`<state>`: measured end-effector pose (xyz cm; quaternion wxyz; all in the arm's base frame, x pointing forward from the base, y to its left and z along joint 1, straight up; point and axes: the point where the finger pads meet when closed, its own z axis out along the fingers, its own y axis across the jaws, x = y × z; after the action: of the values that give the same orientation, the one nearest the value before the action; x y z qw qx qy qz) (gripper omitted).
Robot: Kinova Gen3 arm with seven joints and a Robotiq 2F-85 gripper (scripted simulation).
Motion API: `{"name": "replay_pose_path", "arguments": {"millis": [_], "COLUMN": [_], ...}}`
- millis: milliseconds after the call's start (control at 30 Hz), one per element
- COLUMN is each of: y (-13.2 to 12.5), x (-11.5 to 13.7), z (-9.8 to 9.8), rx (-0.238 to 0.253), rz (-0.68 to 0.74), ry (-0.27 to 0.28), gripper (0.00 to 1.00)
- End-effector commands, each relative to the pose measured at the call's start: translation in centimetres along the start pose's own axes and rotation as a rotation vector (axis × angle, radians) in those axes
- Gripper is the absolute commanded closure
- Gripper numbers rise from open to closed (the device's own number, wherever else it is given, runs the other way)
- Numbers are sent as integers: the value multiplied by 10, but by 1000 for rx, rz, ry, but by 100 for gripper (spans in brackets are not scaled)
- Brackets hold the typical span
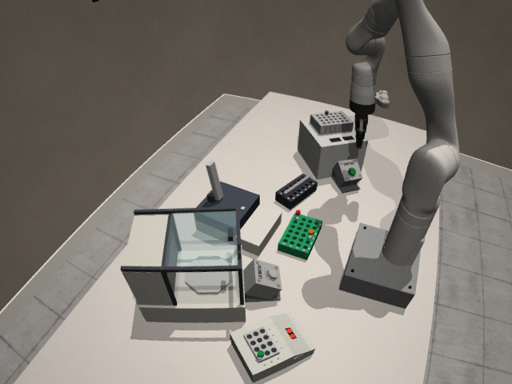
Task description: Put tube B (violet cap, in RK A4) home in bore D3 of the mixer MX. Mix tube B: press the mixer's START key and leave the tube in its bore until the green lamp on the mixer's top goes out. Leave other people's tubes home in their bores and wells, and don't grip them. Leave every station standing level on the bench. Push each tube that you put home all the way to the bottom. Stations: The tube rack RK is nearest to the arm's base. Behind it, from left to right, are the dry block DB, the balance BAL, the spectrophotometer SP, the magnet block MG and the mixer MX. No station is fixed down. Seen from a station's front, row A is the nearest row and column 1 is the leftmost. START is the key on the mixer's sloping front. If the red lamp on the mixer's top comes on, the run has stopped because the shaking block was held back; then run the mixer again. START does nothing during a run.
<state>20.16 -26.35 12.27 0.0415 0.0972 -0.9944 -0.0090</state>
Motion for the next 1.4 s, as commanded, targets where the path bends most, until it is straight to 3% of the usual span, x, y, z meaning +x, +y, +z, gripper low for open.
{"name": "replay_pose_path", "arguments": {"millis": [0,233,400,667,1367], "y": [-7,-7,-7,-7,-8], "x": [-3,-3,-3,-3,-5], "z": [7,7,7,7,32], "rx": [12,43,54,54,54], "rz": [-173,-449,-550,-550,-550], "ry": [-33,-63,-74,-74,-74], "gripper": [90,90,90,90,90]}}
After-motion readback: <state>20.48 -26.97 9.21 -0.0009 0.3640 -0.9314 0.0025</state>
